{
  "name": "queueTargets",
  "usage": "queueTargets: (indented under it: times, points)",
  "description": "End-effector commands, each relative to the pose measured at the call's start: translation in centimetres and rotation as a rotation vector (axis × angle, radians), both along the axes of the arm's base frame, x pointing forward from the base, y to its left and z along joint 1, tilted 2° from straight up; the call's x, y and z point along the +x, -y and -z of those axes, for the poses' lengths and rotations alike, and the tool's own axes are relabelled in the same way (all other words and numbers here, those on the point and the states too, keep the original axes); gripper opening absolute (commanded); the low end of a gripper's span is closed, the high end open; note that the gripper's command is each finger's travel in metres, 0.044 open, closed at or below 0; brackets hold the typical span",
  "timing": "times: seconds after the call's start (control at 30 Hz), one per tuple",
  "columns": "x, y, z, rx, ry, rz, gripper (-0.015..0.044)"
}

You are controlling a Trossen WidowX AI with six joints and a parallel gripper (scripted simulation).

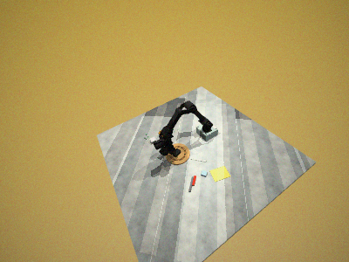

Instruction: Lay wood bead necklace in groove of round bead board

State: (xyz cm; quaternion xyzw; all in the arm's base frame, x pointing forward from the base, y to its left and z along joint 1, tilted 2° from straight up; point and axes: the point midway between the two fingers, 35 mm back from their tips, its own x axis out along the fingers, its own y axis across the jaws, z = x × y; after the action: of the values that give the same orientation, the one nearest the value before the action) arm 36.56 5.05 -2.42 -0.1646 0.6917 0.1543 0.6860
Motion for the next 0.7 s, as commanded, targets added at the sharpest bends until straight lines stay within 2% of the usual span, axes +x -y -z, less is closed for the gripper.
queueTargets:
  times: [0.0, 0.63, 0.67]
  points:
    - [0.19, 0.17, -0.21, -0.003, 0.001, 0.005, 0.0]
    - [0.96, 0.86, 0.55, -0.003, 0.002, 0.005, 0.0]
    - [1.0, 0.79, 0.18, -0.001, 0.004, 0.01, 0.0026]
